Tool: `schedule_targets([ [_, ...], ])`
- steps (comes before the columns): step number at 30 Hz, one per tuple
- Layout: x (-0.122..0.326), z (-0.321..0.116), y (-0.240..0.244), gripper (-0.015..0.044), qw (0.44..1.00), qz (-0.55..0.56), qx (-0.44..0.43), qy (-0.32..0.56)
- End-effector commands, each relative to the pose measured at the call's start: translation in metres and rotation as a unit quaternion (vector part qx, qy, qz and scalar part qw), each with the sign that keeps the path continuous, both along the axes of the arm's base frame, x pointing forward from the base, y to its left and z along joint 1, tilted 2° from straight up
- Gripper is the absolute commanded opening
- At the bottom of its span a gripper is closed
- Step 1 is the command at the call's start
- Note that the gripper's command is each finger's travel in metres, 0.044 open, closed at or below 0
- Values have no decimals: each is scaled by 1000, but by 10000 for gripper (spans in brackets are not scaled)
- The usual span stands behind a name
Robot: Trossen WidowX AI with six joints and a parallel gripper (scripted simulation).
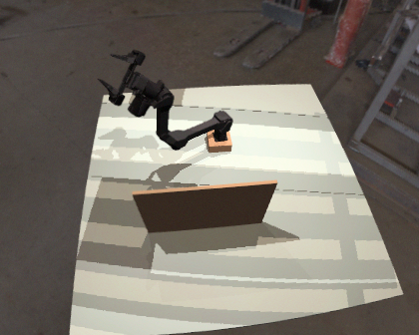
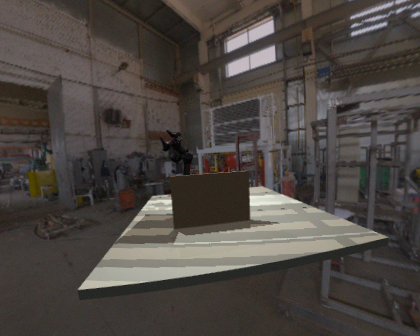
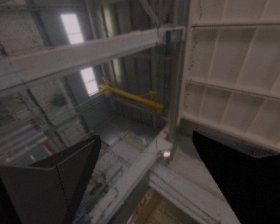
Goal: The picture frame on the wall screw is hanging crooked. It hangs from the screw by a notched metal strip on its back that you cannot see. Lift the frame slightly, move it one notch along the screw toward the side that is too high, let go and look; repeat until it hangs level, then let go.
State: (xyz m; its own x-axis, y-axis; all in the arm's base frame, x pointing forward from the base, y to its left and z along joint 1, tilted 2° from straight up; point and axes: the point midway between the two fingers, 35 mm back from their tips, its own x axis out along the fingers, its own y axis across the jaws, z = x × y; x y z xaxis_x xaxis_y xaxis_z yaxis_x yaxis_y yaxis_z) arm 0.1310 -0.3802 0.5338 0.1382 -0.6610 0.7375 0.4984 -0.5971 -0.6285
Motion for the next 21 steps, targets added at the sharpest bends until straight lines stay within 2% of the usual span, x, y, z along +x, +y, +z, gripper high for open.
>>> schedule_targets([
  [1, -3, 1, 1, 374, 1000, -4, -2, -1],
  [5, -56, 17, 18, 269, 996, -75, -41, -18],
  [6, -71, 21, 24, 260, 994, -97, -53, -22],
  [13, -154, 45, 91, 260, 963, -224, -142, -52],
  [21, -204, 57, 179, 260, 911, -329, -238, -73],
])
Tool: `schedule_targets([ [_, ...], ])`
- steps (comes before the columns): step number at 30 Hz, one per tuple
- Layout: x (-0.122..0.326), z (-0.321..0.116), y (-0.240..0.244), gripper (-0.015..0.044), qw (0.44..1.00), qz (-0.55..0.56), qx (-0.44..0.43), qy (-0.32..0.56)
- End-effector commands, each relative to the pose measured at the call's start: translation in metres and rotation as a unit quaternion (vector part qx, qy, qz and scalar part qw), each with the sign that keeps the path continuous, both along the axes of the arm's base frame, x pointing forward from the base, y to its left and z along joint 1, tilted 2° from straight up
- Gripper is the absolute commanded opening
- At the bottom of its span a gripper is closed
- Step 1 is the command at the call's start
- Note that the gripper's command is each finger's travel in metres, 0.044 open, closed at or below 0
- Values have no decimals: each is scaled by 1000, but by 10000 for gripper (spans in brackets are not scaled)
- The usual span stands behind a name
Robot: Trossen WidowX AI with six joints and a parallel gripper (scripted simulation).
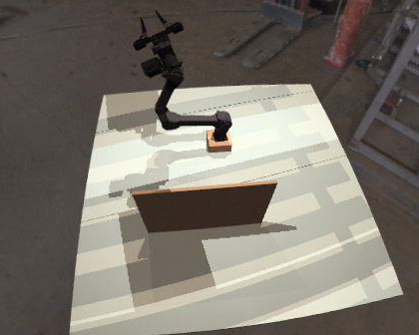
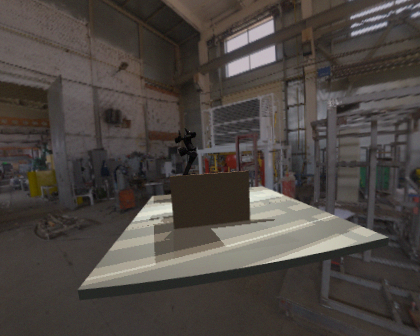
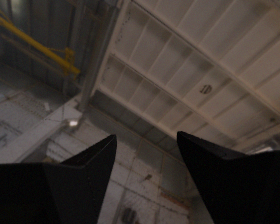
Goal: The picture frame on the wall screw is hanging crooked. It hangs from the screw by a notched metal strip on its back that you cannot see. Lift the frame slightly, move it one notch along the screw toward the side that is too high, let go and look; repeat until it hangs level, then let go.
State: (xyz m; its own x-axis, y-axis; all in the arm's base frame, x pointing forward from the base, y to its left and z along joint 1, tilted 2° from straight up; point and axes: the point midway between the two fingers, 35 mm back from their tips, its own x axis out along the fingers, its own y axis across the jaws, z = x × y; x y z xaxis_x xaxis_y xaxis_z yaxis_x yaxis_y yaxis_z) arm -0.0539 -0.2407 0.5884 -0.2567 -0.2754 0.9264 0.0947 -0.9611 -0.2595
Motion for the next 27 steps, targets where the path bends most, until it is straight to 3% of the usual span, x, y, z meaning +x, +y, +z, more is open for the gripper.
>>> schedule_targets([
  [1, -26, 3, 54, 260, 995, -79, -57, -9],
  [7, -47, 0, 149, 260, 962, -226, -149, -10],
  [13, -28, -15, 240, 260, 898, -366, -244, 8],
  [20, 43, -52, 319, 260, 783, -508, -353, 58],
  [27, 138, -107, 342, 260, 643, -606, -447, 138],
])
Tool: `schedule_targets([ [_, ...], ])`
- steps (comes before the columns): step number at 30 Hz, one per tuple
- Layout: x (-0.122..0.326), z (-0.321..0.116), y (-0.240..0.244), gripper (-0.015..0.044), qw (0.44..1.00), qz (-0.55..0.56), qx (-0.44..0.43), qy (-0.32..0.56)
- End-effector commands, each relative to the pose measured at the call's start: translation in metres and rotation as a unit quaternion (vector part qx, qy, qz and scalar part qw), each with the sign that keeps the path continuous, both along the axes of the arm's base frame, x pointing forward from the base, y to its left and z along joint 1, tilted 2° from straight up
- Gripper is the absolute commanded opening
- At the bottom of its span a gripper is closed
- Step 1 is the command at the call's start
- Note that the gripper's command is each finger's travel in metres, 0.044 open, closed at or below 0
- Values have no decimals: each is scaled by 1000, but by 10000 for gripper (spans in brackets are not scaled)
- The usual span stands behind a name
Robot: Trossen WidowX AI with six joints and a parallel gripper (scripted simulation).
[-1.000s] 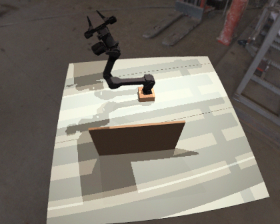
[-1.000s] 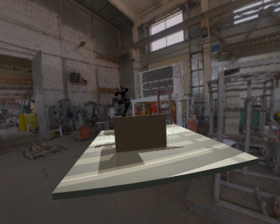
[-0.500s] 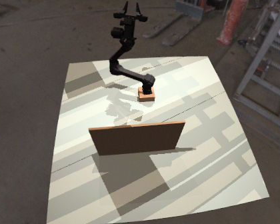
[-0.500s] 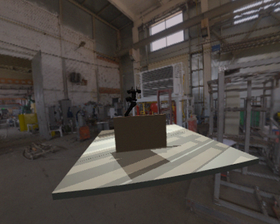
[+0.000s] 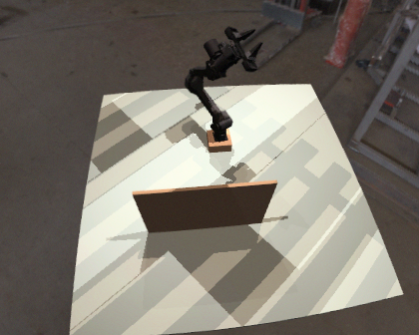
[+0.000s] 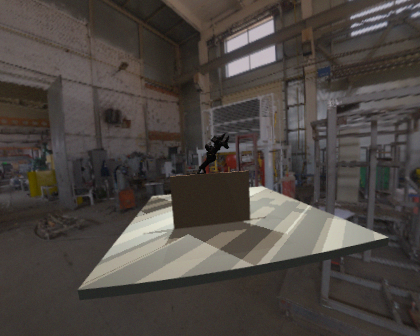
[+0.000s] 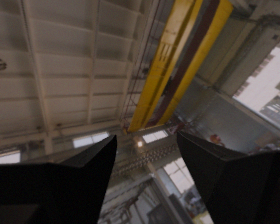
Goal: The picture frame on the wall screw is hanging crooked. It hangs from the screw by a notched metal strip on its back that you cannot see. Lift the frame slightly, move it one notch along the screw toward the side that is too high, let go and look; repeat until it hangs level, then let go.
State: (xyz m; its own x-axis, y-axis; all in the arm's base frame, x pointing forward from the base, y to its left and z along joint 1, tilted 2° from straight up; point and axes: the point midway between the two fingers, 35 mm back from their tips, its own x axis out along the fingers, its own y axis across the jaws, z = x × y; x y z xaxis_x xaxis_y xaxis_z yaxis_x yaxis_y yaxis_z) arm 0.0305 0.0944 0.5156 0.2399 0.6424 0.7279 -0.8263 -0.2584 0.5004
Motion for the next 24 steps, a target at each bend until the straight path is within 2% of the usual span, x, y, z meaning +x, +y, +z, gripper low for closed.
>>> schedule_targets([
  [1, 66, -43, 5, 260, 990, -110, -57, 66],
  [6, 122, -89, -15, 260, 964, -208, -95, 135],
  [13, 177, -164, -76, 260, 902, -332, -117, 250],
  [18, 190, -218, -127, 260, 850, -398, -105, 329],
  [24, 180, -281, -185, 260, 783, -458, -63, 416],
])
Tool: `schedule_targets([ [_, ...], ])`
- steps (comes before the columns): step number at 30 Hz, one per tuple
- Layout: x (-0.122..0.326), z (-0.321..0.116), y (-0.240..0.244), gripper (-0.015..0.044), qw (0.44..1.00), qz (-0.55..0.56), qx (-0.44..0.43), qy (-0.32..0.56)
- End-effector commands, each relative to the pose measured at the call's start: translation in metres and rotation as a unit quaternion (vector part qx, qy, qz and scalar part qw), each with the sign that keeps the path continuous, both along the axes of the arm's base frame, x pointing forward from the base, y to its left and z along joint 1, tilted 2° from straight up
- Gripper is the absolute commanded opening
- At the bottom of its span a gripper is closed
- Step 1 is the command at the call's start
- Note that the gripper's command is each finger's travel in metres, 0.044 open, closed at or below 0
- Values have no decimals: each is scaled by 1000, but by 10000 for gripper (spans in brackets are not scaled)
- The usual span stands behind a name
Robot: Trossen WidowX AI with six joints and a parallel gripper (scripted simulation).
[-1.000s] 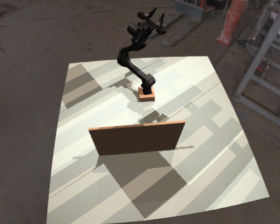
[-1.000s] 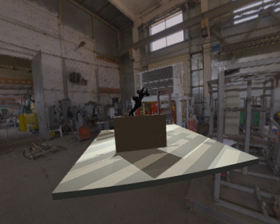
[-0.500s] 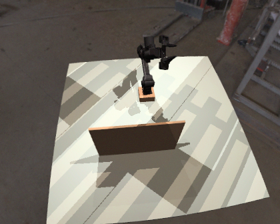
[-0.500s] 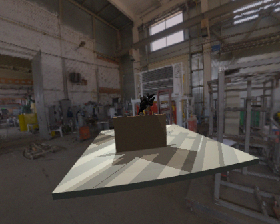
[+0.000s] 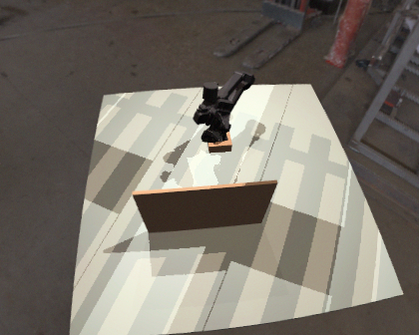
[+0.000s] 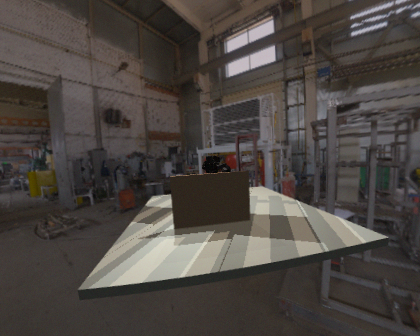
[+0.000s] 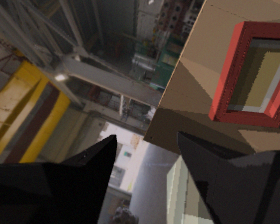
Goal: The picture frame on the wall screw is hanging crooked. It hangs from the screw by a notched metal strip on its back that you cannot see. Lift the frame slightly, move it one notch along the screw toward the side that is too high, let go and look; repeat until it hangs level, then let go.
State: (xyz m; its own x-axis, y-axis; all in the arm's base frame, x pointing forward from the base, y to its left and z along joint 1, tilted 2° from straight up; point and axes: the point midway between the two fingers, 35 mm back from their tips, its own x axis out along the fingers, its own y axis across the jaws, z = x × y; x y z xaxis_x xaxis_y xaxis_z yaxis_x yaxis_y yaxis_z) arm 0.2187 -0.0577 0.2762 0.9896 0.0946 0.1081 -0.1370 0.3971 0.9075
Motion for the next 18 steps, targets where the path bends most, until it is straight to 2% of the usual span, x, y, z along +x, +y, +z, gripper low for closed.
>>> schedule_targets([
  [1, -13, -52, -41, 260, 995, -73, 41, 55],
  [4, -19, -67, -53, 260, 991, -96, 57, 68],
  [18, -19, -67, -53, 260, 991, -96, 57, 68],
])
